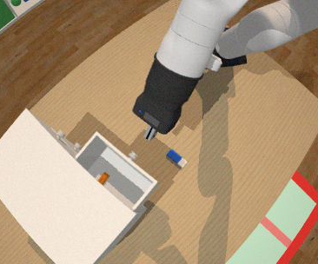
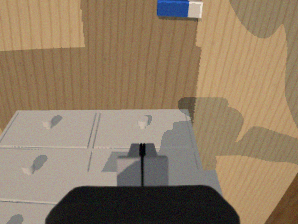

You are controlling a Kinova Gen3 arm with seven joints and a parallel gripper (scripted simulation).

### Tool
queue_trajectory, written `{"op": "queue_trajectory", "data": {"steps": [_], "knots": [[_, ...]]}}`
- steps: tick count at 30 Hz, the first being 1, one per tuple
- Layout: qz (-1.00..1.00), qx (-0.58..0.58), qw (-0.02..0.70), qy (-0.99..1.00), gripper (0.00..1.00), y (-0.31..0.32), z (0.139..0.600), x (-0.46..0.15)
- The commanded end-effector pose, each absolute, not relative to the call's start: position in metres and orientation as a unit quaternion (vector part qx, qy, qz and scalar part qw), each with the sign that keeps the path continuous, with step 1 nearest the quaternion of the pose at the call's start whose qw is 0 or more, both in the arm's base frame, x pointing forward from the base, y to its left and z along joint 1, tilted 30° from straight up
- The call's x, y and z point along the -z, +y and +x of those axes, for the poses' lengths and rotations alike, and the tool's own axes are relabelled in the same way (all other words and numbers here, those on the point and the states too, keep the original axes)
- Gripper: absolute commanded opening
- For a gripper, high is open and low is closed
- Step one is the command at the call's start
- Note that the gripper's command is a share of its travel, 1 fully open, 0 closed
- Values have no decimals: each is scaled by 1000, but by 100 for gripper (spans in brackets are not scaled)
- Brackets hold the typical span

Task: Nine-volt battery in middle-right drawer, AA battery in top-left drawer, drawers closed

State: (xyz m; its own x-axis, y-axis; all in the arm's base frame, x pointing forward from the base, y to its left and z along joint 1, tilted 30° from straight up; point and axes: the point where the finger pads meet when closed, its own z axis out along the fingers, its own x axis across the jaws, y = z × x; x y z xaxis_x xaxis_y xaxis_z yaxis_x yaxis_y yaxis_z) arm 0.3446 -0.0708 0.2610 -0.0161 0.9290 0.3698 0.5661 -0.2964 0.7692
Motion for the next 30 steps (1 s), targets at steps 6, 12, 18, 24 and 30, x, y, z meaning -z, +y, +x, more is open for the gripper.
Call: {"op": "queue_trajectory", "data": {"steps": [6,12,18,24,30], "knots": [[671,-445,204,557,0,-71,346,-262],[671,-445,204,557,0,-72,348,-263],[671,-445,204,557,0,-72,353,-264],[671,-445,204,557,0,-73,360,-267],[671,-445,204,557,0,-74,365,-269]]}}
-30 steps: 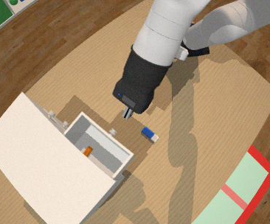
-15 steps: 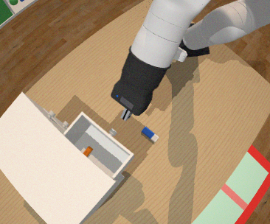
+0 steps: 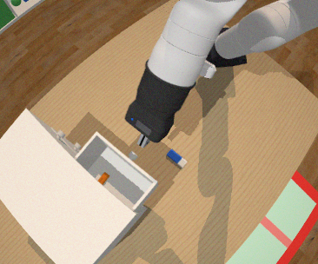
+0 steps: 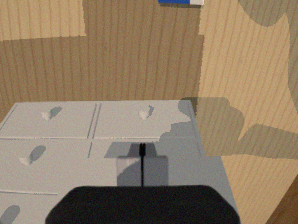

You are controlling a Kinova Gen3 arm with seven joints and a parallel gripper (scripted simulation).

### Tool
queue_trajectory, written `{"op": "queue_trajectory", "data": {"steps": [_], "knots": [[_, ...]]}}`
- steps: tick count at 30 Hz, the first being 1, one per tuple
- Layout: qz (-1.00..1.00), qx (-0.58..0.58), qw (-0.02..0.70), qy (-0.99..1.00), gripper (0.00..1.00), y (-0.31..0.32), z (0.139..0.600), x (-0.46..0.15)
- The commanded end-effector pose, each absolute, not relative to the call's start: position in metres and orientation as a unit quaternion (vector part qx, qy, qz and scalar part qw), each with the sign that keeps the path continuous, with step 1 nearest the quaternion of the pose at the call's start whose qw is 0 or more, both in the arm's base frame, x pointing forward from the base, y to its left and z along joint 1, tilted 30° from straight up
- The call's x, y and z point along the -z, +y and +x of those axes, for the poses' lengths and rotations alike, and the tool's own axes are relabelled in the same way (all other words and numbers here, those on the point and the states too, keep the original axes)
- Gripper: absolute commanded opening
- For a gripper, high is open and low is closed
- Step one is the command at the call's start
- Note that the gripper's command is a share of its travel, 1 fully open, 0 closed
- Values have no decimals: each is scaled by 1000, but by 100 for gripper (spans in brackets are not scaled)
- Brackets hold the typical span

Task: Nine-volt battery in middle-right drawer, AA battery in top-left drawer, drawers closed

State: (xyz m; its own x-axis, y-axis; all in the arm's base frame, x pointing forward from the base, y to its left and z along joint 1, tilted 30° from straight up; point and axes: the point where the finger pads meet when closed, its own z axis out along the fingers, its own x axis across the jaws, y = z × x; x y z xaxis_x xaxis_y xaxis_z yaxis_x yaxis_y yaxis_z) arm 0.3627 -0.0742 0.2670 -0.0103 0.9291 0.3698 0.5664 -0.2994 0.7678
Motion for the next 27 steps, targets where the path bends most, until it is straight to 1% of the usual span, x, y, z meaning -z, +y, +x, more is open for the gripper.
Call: {"op": "queue_trajectory", "data": {"steps": [1,27], "knots": [[671,-445,204,557,0,-74,367,-269],[671,-445,204,557,0,-79,405,-283]]}}
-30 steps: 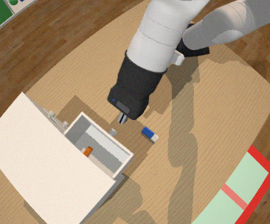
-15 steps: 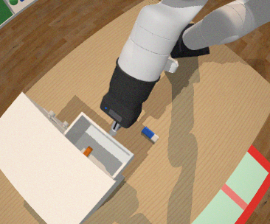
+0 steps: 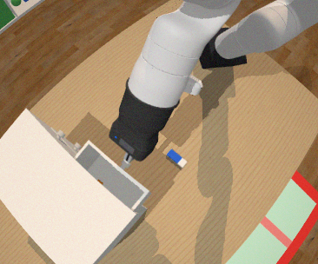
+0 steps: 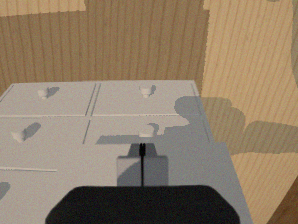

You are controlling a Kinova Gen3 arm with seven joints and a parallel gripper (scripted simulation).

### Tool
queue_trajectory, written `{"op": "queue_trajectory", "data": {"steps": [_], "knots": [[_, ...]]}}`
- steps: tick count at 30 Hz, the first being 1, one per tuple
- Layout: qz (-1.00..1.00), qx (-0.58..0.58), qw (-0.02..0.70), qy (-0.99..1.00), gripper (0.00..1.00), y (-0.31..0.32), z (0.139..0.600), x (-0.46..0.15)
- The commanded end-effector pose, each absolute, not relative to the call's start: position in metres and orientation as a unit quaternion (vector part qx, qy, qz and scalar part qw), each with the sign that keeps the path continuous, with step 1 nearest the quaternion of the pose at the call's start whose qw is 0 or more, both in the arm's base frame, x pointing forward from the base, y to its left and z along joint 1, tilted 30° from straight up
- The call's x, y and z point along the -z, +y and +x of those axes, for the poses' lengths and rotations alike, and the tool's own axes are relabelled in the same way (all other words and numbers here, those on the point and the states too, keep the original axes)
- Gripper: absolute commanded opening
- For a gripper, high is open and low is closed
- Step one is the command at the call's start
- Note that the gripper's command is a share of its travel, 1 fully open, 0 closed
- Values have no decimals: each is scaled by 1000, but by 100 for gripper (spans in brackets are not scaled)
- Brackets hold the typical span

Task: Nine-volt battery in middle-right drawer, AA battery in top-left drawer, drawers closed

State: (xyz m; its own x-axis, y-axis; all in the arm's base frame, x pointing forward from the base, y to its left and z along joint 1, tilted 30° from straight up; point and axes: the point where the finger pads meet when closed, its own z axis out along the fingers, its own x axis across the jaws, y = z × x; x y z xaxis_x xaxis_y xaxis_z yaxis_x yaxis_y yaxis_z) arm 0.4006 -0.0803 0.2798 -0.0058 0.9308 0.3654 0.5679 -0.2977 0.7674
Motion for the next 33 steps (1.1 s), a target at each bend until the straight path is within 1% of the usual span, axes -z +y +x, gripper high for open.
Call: {"op": "queue_trajectory", "data": {"steps": [1,33], "knots": [[671,-445,204,557,0,-79,406,-283],[671,-445,204,557,0,-83,438,-294]]}}
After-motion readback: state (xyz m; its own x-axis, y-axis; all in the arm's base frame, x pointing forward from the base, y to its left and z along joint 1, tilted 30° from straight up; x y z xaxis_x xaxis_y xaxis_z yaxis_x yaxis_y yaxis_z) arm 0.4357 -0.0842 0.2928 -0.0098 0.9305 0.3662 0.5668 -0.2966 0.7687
